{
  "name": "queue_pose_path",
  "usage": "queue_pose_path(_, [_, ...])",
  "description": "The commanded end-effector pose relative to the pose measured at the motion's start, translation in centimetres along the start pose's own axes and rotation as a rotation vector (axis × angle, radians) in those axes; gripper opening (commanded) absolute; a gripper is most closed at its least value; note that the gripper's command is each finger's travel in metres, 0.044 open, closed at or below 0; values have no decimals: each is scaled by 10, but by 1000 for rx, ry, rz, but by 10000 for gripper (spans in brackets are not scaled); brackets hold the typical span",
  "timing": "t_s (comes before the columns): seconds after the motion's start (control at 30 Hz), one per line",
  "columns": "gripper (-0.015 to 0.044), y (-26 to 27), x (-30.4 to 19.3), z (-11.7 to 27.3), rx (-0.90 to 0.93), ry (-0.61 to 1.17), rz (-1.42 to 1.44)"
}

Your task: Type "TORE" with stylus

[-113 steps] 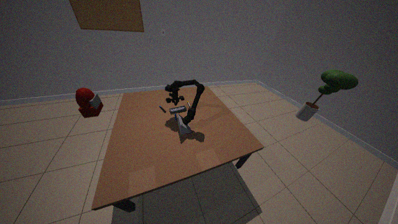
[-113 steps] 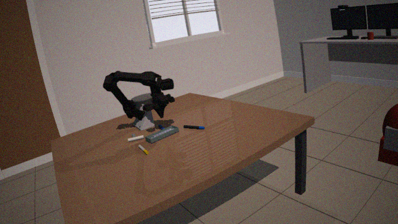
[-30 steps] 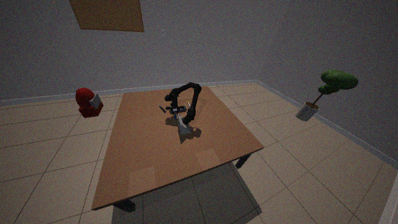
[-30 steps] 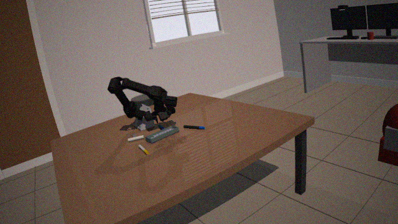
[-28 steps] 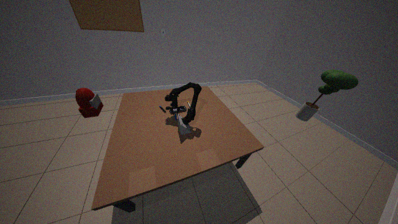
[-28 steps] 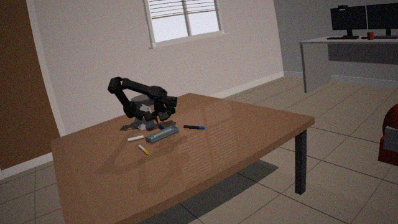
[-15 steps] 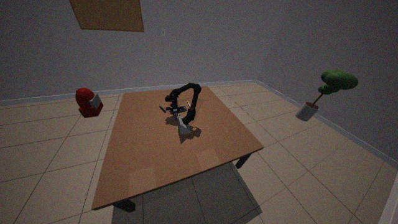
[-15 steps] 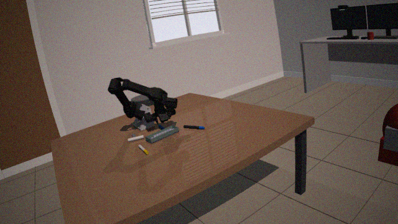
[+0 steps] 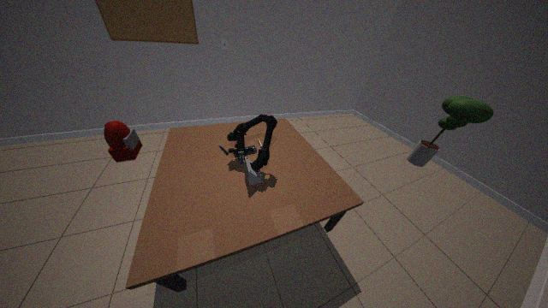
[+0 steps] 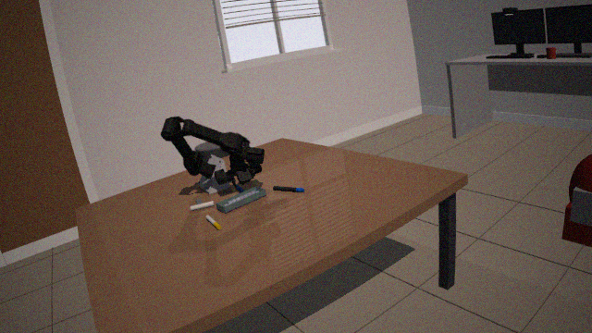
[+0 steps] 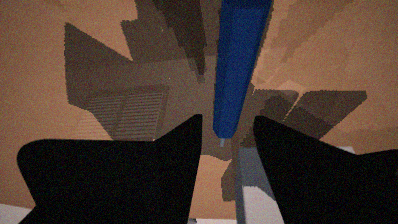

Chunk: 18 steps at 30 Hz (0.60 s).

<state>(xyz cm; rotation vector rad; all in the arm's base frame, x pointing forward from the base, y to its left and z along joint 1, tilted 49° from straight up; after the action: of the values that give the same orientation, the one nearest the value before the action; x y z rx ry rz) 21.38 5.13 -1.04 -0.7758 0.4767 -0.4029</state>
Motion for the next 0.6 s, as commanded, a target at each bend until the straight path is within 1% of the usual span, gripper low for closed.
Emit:
queue_pose_path(0.0, [150, -1, 2, -4, -4, -1, 5])
queue_pose_path(0.57, [150, -1, 7, -13, -4, -1, 5])
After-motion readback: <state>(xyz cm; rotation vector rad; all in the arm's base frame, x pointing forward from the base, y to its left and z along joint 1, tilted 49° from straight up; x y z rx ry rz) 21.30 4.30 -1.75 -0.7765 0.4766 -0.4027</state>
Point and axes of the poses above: the point midway between the two fingers, 35 mm back from their tips, its own z axis back along the fingers, its own y axis across the jaws, x = y × z, the point moved 8 cm from there along z, back along the fingers, and after that the axes turned 1 degree about z, right-handed, at the moved point
